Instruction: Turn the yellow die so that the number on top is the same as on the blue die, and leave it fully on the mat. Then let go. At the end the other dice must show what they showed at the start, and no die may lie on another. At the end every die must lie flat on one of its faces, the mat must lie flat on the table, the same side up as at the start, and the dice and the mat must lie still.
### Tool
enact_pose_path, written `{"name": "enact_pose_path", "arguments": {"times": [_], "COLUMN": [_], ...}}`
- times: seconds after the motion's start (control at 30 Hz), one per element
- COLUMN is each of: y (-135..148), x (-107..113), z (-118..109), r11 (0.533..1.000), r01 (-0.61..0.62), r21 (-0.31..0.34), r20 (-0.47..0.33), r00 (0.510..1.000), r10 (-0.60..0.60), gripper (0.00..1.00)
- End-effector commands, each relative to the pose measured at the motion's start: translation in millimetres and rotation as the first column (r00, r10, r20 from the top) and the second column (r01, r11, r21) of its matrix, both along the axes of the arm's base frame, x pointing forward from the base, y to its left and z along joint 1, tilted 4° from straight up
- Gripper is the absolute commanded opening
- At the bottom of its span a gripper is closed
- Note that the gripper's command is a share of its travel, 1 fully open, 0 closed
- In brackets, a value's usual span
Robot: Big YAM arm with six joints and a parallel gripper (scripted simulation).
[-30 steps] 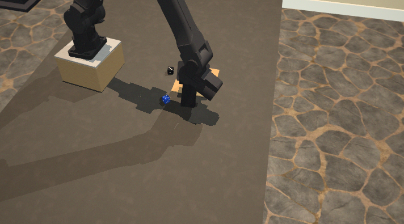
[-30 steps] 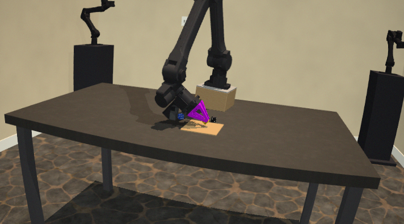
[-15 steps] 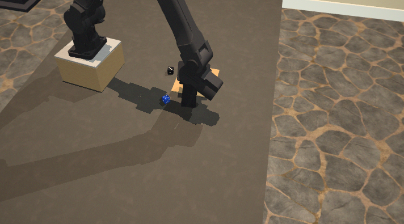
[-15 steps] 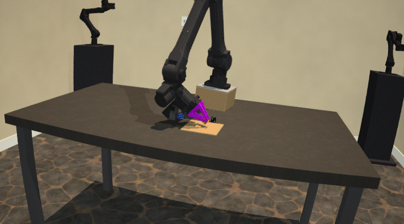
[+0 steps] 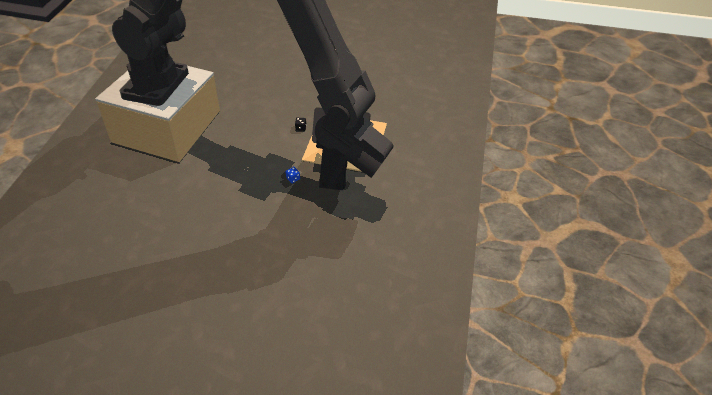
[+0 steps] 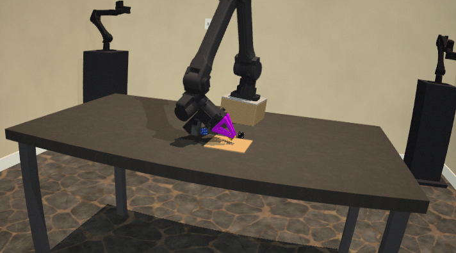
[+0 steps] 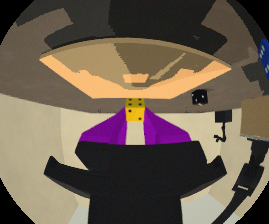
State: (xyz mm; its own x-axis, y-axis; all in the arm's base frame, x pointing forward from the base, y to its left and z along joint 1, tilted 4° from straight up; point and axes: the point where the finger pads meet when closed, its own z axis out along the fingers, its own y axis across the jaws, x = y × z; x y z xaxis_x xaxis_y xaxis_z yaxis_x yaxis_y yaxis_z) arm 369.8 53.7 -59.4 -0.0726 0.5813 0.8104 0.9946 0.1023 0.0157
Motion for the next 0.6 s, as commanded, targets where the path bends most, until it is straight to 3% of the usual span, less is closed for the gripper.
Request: {"name": "enact_pose_path", "arguments": {"times": [0.0, 0.57], "y": [0.8, 1.7], "x": [7.8, 5.9], "z": [4.9, -2.8], "r11": [1.000, 1.000], "r01": [0.000, -0.001], "r21": [-0.004, -0.001], "r20": [0.020, 0.009], "r00": [1.000, 1.000], "r10": [0.000, 0.001], "gripper": [0.15, 0.15]}}
